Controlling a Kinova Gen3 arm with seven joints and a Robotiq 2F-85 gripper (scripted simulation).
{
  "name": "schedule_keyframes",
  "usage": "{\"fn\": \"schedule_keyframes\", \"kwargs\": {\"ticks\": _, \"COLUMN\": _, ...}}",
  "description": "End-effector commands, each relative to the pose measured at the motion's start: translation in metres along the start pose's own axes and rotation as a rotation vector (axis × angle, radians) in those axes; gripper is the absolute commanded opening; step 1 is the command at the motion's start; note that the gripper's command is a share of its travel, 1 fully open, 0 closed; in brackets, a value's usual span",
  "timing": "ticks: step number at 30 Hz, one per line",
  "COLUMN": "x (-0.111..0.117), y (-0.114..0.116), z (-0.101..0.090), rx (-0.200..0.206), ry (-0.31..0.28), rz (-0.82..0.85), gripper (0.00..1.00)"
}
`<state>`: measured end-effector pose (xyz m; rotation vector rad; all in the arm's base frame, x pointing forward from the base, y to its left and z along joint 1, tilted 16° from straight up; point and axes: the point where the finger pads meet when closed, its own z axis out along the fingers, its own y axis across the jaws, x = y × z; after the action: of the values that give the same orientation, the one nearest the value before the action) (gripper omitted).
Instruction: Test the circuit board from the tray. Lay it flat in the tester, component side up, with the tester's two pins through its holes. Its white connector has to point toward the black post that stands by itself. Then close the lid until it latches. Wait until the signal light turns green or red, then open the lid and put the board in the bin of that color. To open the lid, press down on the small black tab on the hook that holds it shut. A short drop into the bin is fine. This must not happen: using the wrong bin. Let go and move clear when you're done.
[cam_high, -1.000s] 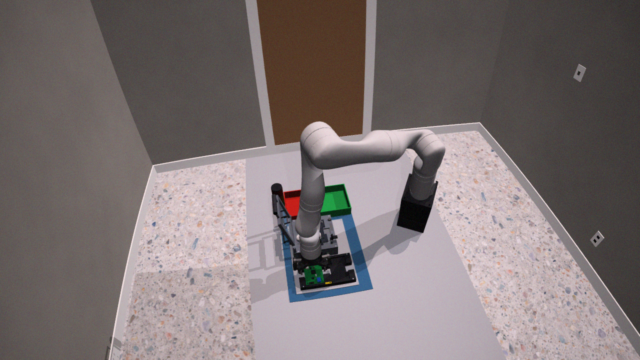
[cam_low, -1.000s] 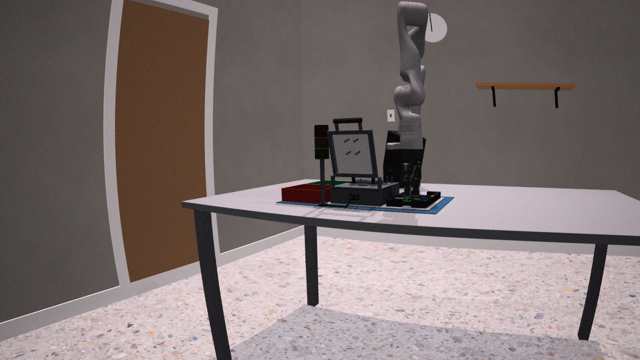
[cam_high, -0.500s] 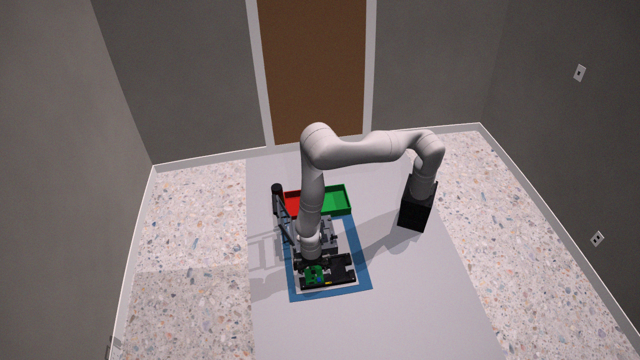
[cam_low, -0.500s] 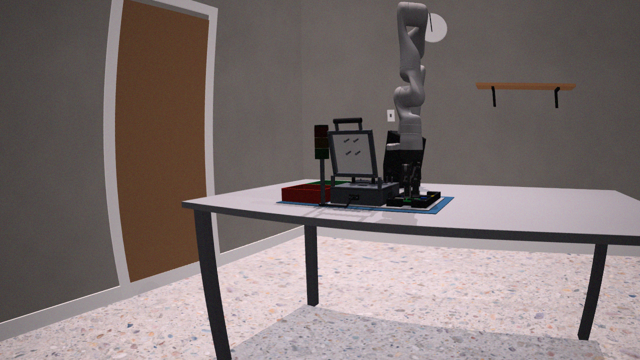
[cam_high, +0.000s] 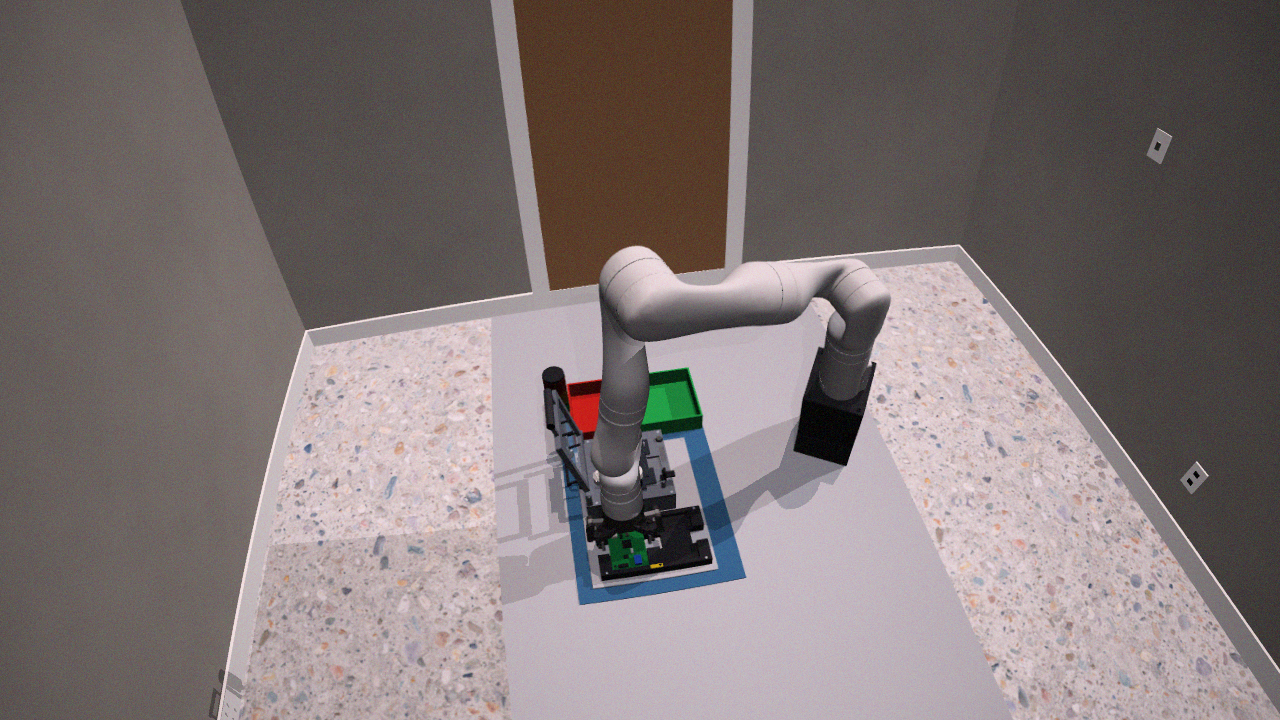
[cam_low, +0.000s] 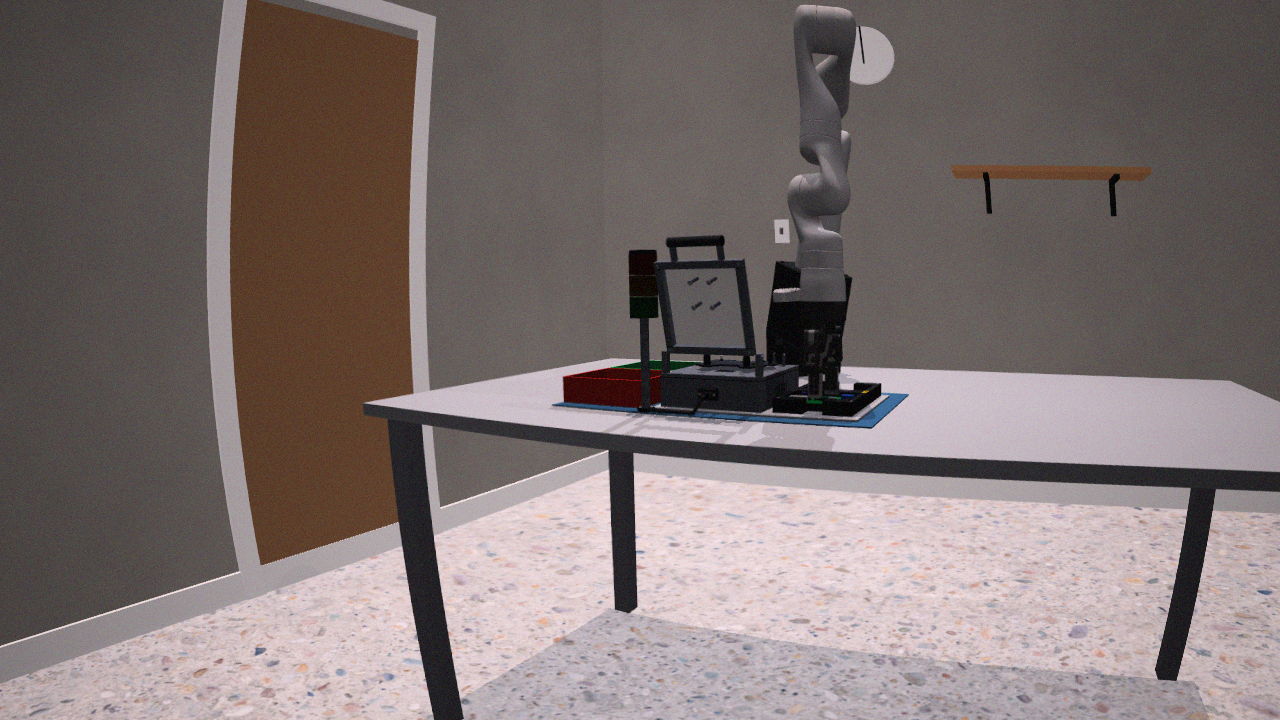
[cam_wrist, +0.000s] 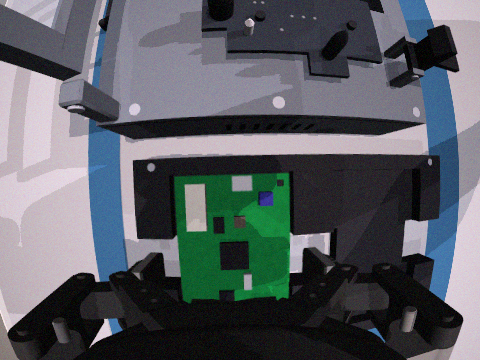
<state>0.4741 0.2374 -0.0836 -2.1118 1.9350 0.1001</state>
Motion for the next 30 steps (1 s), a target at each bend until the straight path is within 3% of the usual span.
{"fn": "schedule_keyframes", "kwargs": {"ticks": 1, "x": 0.0003, "y": 0.0001, "z": 0.0027, "rx": -0.001, "ry": 0.000, "rz": 0.001, "gripper": 1.00}}
{"fn": "schedule_keyframes", "kwargs": {"ticks": 30, "x": 0.0003, "y": 0.0001, "z": 0.0119, "rx": -0.001, "ry": 0.000, "rz": 0.001, "gripper": 1.00}}
